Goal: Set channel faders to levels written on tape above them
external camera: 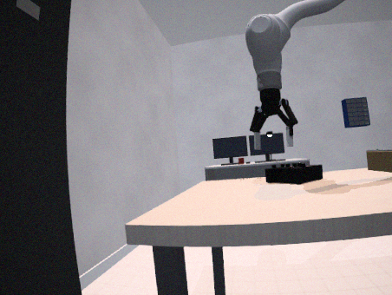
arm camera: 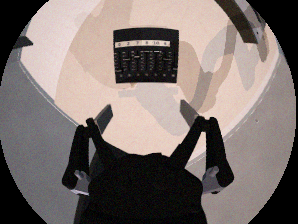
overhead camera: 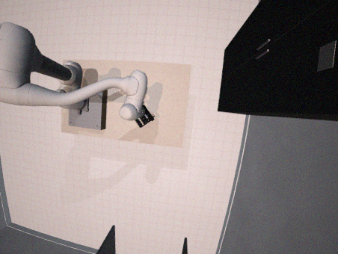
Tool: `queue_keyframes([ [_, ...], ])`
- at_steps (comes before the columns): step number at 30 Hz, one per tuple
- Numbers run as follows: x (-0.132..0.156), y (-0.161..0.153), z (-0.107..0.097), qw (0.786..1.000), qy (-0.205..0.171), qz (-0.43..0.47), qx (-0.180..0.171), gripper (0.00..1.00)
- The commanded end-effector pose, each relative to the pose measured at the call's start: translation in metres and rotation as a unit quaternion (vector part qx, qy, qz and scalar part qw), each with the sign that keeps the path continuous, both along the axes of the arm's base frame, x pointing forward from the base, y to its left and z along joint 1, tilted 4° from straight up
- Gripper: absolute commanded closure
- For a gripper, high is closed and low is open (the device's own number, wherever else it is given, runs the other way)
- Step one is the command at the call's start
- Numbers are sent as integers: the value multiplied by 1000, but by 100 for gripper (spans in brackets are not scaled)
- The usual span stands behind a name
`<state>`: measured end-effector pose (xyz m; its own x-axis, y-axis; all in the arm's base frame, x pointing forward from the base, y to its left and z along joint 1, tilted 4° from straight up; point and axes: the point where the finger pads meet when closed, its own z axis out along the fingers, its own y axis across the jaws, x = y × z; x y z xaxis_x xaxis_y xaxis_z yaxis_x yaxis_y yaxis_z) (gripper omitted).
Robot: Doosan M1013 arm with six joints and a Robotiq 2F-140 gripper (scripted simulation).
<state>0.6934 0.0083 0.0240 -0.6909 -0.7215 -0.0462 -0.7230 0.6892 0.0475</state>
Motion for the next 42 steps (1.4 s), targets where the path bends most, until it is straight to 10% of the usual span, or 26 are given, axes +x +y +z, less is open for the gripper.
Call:
queue_keyframes([
  [1, 0, 0, 0, 1000, 0, 0, 0, 0],
  [25, -1, -1, 1, 1000, 0, 7, 0, 0],
  [42, -72, -69, 59, 918, 13, 396, -8, 0],
])
